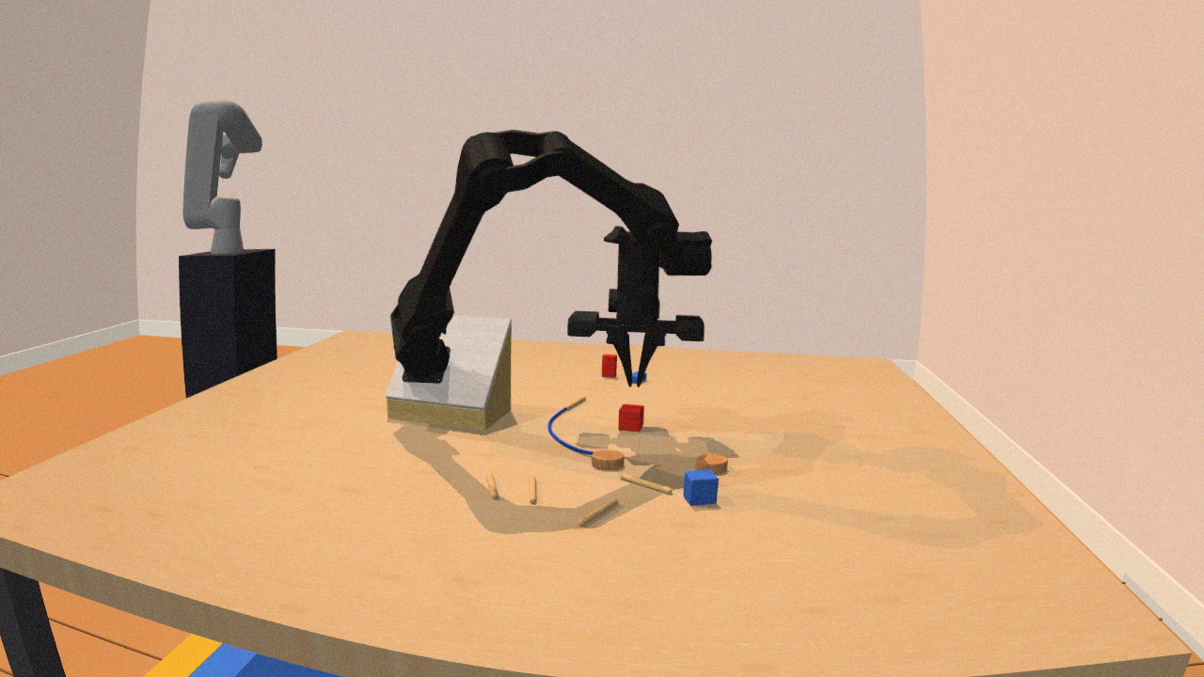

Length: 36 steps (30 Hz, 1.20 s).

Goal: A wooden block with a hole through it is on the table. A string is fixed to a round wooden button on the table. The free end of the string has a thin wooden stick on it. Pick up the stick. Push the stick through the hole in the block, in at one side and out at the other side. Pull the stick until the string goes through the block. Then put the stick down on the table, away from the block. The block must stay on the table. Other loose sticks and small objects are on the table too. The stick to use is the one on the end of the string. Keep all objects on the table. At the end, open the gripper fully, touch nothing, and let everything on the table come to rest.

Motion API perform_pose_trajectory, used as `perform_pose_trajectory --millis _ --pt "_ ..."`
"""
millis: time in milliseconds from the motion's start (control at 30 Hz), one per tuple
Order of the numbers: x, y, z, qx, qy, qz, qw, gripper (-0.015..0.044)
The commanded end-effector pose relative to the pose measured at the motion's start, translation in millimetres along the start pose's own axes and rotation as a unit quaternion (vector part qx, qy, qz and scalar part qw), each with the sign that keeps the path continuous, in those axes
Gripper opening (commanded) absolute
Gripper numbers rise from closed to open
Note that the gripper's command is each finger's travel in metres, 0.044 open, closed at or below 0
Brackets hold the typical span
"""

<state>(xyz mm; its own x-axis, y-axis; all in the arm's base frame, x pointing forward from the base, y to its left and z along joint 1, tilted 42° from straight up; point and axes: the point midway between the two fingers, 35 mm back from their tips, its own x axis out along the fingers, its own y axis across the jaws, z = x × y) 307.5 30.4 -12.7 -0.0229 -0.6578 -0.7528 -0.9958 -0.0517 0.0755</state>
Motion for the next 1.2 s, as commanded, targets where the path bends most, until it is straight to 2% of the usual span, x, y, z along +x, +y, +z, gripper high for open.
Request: perform_pose_trajectory --millis 0,167,233,533,967,1167 --pt "0 0 0 0.000 0.000 0.000 1.000 0.0105" --pt "0 0 0 0.000 0.000 0.000 1.000 0.0236" --pt "0 0 0 0.000 0.000 0.000 1.000 0.0242" --pt "0 0 0 0.000 0.000 0.000 1.000 0.0006" --pt "0 0 0 0.000 0.000 0.000 1.000 0.0000" --pt "-3 25 30 0.052 -0.009 -0.004 0.999 0.0157"
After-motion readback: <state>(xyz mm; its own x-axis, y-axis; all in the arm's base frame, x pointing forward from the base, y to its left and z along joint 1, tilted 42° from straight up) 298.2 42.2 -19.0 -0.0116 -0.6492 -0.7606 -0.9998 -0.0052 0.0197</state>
